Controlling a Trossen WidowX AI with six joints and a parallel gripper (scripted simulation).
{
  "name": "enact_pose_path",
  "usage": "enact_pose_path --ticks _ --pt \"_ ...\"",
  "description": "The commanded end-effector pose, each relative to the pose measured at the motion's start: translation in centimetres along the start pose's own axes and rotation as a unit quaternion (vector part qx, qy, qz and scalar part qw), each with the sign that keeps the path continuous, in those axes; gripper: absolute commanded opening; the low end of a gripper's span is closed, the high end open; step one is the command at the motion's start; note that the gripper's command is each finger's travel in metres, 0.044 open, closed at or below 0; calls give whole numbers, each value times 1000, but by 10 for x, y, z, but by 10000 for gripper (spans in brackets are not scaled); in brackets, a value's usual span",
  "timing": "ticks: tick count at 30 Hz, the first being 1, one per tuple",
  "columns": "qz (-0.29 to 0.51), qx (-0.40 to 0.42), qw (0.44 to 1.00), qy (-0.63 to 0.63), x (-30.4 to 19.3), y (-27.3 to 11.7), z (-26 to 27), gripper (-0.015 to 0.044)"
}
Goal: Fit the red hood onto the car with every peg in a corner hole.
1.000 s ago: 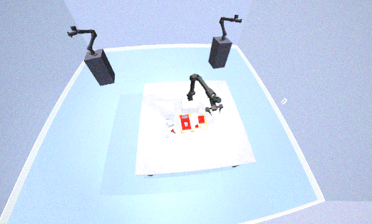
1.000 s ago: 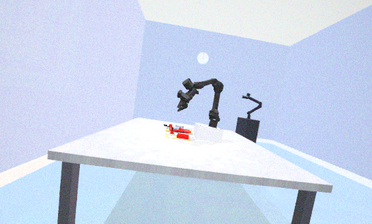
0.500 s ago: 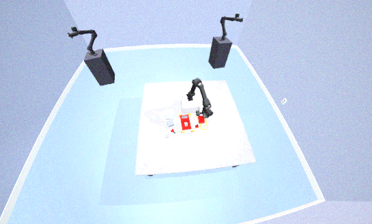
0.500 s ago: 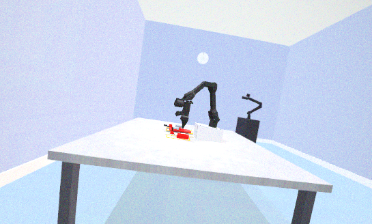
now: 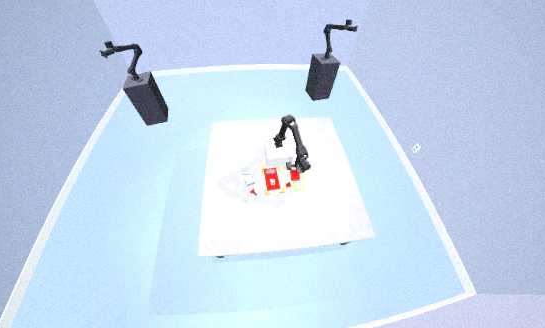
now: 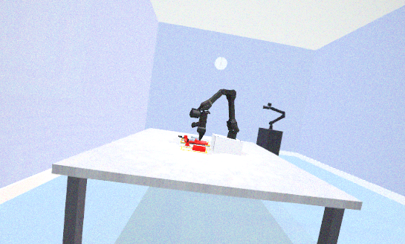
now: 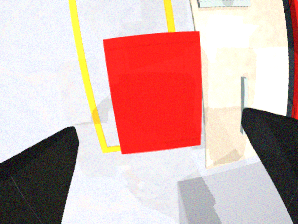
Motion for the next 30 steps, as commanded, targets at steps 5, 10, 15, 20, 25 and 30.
enact_pose_path --ticks 5,10,15,20,25,30 --pt "4 0 1000 -3 -1 9 0 440" --pt "4 0 1000 -3 -1 13 -1 440" --pt "4 0 1000 -3 -1 17 -1 440" --pt "4 0 1000 -3 -1 21 -1 440" --pt "4 0 1000 -3 -2 25 -1 440" --pt "4 0 1000 -3 -2 29 -1 440"
Point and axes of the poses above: the point midway between the two fingers, 35 mm back from their tips, its own y axis out along the fingers, its own z axis across the jaws, x = y × z, the point moved 8 cm from there along -y, back along the fingers, and after that the axes turned 5 degrees about -y, right-handed, at the moved point
